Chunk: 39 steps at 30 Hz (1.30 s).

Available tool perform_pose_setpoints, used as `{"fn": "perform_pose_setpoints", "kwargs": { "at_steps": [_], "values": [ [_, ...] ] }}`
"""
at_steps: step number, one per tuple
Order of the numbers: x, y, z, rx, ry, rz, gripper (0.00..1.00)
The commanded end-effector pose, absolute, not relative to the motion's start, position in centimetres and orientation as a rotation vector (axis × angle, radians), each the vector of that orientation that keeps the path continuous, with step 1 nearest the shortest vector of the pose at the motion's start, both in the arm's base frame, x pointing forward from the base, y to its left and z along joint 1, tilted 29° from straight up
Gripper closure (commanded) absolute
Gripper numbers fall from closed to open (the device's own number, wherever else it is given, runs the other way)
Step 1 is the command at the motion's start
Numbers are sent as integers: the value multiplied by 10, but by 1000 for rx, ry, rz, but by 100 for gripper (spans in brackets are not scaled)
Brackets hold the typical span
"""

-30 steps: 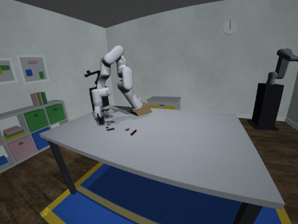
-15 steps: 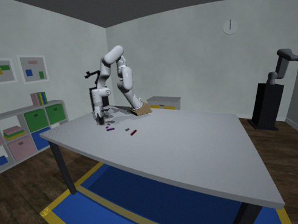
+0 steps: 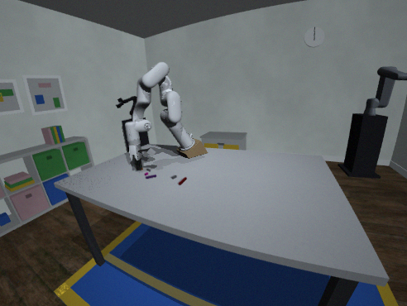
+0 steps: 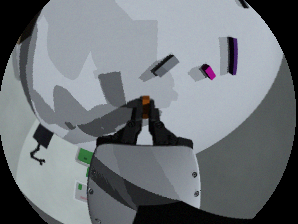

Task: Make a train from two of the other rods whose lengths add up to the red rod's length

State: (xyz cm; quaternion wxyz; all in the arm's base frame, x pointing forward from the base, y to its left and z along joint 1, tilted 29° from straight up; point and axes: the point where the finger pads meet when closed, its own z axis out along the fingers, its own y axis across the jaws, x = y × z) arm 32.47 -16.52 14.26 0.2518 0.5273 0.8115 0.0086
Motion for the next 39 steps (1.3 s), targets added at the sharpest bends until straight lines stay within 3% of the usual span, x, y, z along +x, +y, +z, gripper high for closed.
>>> {"fn": "perform_pose_setpoints", "kwargs": {
  "at_steps": [1,19,39],
  "values": [
    [325,-165,144,1433,2205,24,96],
    [324,-165,146,1433,2205,24,96],
    [284,-140,230,1433,2205,24,96]
  ]
}}
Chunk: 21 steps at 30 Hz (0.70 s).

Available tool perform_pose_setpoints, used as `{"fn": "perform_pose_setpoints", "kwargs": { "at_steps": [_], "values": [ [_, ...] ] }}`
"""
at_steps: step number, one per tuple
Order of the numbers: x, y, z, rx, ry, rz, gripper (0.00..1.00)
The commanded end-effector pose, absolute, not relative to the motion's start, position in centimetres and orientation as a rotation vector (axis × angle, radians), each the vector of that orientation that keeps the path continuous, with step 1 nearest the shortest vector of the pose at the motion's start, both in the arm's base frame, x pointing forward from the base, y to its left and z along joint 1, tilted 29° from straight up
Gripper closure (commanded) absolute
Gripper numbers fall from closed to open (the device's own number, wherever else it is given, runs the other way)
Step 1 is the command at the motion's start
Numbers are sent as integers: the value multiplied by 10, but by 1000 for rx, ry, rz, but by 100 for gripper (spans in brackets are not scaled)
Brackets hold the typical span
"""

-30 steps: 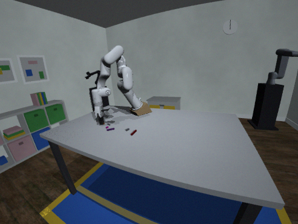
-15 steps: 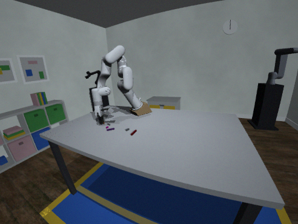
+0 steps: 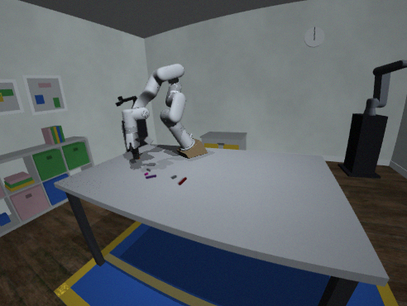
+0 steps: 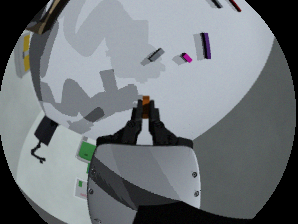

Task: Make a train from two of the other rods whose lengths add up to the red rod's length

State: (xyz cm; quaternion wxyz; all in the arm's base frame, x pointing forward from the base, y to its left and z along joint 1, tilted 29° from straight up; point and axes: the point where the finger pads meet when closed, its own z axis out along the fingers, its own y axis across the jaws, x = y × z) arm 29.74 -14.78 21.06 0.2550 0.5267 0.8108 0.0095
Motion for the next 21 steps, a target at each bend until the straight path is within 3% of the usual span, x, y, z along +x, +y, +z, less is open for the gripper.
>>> {"fn": "perform_pose_setpoints", "kwargs": {
  "at_steps": [1,21],
  "values": [
    [283,-140,231,1433,2205,24,96],
    [289,-111,223,1642,2076,90,96]
  ]
}}
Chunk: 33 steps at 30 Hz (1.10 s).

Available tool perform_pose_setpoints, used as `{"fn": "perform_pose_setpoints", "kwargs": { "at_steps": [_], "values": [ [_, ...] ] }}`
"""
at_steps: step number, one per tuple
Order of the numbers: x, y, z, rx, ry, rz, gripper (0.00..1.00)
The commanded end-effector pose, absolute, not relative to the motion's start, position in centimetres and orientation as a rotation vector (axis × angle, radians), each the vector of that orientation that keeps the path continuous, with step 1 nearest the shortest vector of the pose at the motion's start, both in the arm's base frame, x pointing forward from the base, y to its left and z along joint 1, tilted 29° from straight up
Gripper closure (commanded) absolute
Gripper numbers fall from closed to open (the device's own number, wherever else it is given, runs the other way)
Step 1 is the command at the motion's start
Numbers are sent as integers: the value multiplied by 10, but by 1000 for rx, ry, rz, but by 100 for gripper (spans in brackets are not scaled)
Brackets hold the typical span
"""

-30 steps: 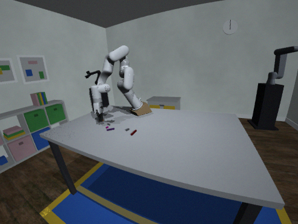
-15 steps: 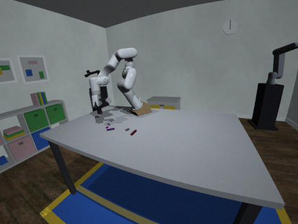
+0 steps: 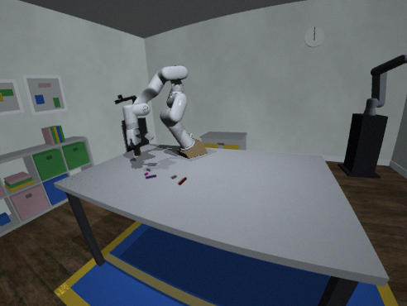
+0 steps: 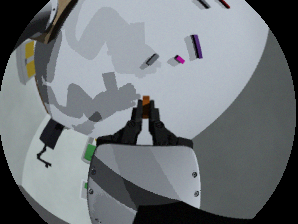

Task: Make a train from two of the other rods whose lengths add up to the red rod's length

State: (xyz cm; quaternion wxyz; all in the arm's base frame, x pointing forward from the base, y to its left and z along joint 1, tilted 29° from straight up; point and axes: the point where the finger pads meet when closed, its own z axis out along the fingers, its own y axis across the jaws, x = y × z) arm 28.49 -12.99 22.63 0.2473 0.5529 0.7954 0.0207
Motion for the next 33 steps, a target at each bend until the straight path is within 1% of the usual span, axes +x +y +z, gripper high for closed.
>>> {"fn": "perform_pose_setpoints", "kwargs": {
  "at_steps": [1,19,33],
  "values": [
    [290,-105,221,1685,2045,103,96],
    [292,-46,207,2090,1643,244,96],
    [292,-38,206,2139,1575,267,96]
  ]
}}
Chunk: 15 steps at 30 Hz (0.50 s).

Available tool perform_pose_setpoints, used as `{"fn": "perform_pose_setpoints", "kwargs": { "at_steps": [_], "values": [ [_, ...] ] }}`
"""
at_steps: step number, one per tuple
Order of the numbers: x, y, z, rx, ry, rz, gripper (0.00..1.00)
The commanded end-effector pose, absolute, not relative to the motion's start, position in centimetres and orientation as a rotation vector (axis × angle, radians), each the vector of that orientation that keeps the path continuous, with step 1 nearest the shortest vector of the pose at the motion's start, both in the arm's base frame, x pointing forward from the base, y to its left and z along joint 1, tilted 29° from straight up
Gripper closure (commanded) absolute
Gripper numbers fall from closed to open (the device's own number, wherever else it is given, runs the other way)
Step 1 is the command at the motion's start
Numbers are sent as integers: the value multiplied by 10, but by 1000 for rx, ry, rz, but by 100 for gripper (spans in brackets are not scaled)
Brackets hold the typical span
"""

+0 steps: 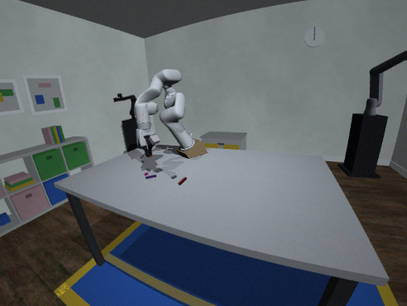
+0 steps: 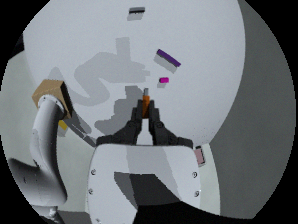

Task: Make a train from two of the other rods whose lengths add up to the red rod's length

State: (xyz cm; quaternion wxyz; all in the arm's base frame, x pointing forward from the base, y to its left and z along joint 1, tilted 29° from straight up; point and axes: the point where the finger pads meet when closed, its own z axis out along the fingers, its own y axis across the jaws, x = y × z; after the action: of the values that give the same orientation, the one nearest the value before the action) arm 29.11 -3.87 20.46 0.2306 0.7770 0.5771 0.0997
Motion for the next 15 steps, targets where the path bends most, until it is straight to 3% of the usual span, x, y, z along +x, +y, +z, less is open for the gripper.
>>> {"fn": "perform_pose_setpoints", "kwargs": {
  "at_steps": [1,15],
  "values": [
    [292,-38,206,2139,1575,267,96],
    [296,-41,197,2139,1575,267,96]
  ]
}}
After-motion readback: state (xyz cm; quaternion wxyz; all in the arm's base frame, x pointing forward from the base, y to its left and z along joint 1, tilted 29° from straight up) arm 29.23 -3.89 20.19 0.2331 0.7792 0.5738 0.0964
